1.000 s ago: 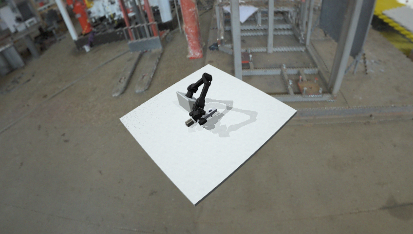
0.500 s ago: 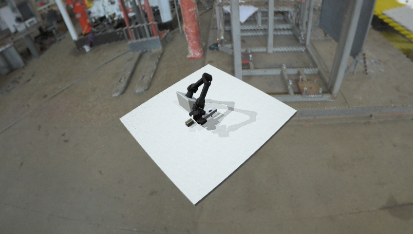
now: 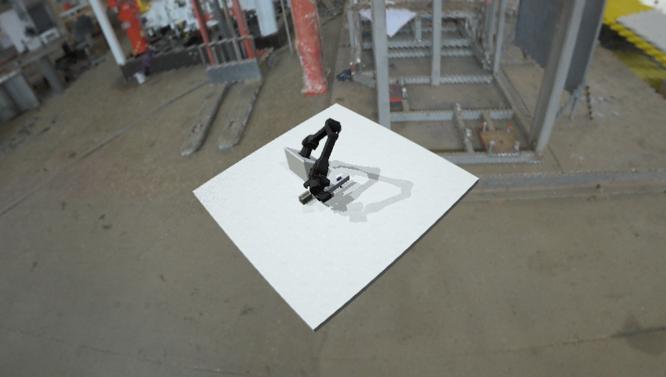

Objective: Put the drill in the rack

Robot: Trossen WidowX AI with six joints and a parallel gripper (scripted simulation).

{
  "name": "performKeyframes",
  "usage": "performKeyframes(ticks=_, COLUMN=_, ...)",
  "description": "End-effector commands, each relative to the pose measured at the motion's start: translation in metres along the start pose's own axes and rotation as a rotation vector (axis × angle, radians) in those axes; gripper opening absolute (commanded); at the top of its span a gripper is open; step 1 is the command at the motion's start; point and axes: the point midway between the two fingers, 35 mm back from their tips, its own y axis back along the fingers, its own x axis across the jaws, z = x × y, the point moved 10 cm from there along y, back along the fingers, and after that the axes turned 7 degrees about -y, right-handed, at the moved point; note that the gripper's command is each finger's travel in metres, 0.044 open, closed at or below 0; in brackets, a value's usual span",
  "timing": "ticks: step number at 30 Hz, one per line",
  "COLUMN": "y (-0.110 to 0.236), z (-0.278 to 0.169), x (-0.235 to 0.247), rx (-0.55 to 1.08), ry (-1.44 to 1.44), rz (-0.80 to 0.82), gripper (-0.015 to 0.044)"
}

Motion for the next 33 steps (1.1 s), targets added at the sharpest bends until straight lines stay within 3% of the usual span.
performKeyframes(ticks=1, y=0.002, z=-0.007, x=-0.003, rx=0.007, ry=0.006, rz=-0.005, gripper=0.0)
performKeyframes(ticks=21, y=0.004, z=-0.037, x=-0.008, rx=0.01, ry=0.006, rz=-0.006, gripper=0.0)
performKeyframes(ticks=33, y=0.001, z=-0.029, x=-0.005, rx=0.003, ry=0.002, rz=-0.001, gripper=0.0315)
